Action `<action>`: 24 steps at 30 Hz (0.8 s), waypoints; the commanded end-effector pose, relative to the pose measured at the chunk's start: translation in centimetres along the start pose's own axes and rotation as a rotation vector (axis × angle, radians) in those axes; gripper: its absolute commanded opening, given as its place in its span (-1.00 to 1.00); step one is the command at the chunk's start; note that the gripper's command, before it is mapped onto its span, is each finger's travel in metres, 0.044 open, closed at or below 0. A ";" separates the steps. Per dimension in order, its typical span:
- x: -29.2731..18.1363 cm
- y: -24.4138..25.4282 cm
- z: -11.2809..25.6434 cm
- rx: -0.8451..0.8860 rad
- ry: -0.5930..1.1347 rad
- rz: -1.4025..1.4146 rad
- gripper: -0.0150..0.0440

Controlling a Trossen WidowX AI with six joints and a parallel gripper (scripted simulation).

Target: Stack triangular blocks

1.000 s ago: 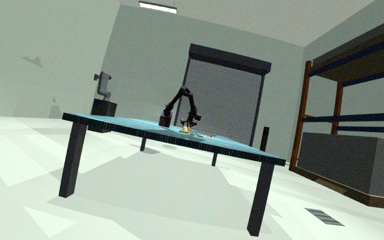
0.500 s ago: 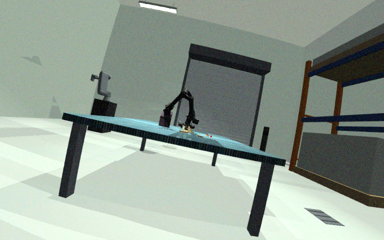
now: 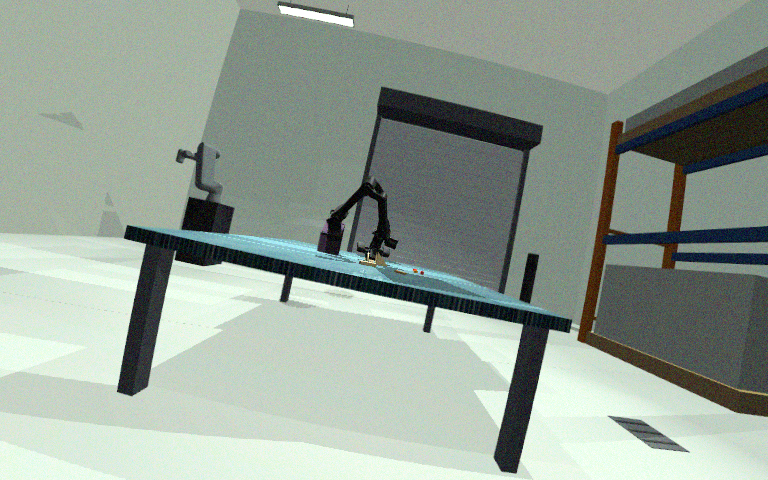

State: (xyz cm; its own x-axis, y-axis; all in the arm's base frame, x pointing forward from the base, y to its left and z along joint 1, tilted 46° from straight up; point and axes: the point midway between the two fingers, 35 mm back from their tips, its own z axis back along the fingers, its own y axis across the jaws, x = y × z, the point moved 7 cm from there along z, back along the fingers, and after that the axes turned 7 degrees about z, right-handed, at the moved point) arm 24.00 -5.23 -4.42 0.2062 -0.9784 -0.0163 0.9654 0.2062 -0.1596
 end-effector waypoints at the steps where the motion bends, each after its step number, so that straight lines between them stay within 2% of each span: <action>1: 0.0 0.0 0.0 0.000 0.000 0.001 -0.23; 4: -0.2 0.1 0.2 0.001 0.000 0.001 -0.49; 24: -6.8 1.0 6.9 0.003 0.003 0.001 -0.49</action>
State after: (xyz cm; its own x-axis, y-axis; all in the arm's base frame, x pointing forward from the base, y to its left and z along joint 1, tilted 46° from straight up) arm 24.60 0.78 1.29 0.2063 -0.9784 -0.0137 0.9645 0.2057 -0.1654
